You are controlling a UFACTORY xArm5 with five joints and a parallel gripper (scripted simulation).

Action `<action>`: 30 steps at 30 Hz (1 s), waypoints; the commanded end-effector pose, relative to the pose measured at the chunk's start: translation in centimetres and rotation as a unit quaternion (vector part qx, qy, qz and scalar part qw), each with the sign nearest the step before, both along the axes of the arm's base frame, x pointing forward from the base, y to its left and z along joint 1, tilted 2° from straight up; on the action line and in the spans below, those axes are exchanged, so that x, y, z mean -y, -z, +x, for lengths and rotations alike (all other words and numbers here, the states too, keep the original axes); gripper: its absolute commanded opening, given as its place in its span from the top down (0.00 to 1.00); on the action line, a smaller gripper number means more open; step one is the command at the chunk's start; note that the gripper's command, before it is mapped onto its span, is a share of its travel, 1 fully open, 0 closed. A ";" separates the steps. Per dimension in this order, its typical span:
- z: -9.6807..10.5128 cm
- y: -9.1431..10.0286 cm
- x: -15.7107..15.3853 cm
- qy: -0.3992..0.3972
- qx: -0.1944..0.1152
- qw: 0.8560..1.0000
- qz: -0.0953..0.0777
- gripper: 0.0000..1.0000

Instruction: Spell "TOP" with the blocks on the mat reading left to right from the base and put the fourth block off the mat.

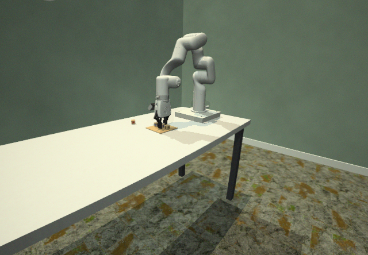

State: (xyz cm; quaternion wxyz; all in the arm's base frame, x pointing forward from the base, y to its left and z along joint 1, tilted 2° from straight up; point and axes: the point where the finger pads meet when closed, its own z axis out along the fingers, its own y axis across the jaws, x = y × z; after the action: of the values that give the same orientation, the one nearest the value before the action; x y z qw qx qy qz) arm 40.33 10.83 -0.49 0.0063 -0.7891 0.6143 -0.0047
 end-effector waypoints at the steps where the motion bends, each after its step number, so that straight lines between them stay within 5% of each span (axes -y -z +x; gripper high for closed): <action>1: 0.1 -0.1 0.0 0.000 0.002 1.000 0.000 0.58; 6: 0.1 -0.1 0.0 0.000 0.002 1.000 0.000 0.58; 7: 0.1 -0.1 0.0 0.000 0.002 1.000 0.000 0.79; 30: 0.1 -0.1 0.0 0.000 0.002 1.000 0.000 0.79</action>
State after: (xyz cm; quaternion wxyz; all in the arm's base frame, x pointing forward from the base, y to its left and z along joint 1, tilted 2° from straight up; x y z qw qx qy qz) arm 40.33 10.83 -0.49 0.0063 -0.7891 0.6143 -0.0047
